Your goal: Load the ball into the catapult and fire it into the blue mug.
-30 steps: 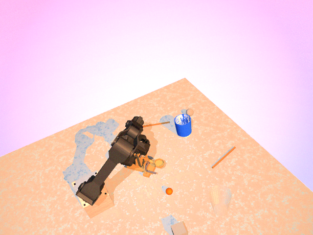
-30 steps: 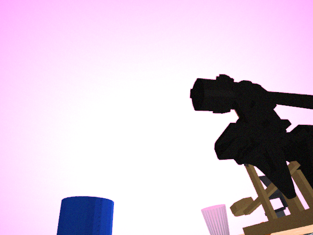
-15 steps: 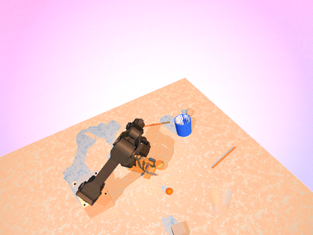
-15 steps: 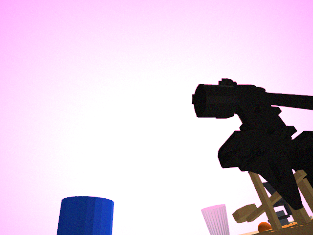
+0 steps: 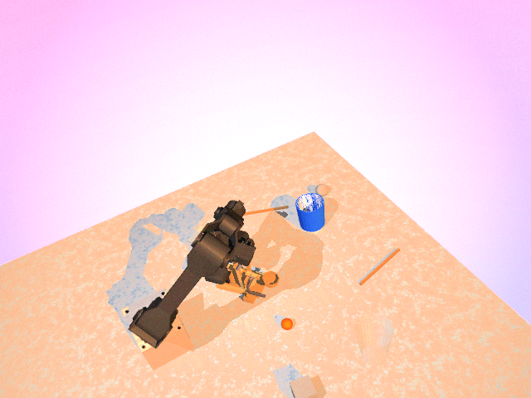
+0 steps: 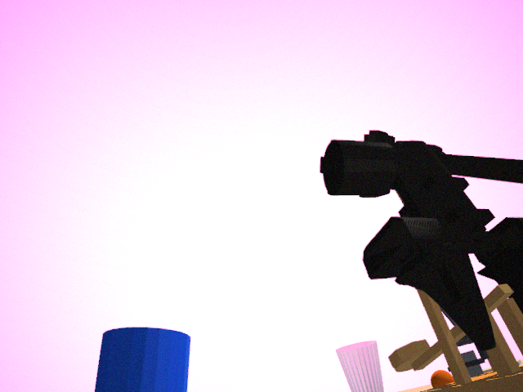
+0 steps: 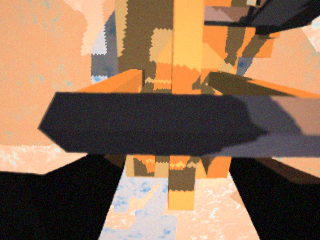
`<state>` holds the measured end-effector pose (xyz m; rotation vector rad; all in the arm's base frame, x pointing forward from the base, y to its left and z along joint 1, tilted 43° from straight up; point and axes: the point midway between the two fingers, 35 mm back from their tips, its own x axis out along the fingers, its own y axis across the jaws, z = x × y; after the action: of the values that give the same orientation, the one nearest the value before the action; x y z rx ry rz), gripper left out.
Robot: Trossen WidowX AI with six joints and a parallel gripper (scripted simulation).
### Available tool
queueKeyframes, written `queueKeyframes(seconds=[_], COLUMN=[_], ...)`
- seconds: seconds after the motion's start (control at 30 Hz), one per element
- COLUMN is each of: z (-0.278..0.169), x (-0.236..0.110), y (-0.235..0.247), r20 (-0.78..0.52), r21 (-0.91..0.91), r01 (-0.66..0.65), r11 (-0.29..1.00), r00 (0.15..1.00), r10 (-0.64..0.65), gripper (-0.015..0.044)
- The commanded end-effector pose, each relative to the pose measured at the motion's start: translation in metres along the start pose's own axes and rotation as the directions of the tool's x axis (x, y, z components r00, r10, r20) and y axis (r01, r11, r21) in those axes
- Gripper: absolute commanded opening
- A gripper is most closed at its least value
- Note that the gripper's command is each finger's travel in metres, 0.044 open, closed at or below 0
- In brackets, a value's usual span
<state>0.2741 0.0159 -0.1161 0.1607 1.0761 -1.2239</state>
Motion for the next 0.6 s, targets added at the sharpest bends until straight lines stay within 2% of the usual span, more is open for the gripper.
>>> queueKeyframes(seconds=[0.0,0.1,0.17,0.3,0.33,0.47,0.57], z=[0.0,-0.001,-0.002,-0.002,-0.001,-0.001,-0.002], x=[-0.022,-0.075,-0.097,-0.1,-0.085,-0.085,-0.085], y=[0.004,0.004,0.001,0.0,0.004,0.004,0.004], r20=[-0.003,-0.005,-0.004,-0.004,0.001,0.001,0.0], r21=[0.004,0.002,0.002,0.001,-0.005,-0.011,-0.091], r01=[-0.006,-0.006,-0.005,-0.005,-0.016,-0.016,-0.017], r11=[1.0,1.0,1.0,1.0,1.0,1.0,0.996], r00=[1.0,1.0,1.0,1.0,1.0,1.0,1.0], r10=[0.006,0.006,0.005,0.005,0.016,0.016,0.017], gripper=[0.044,0.044,0.044,0.044,0.044,0.044,0.044])
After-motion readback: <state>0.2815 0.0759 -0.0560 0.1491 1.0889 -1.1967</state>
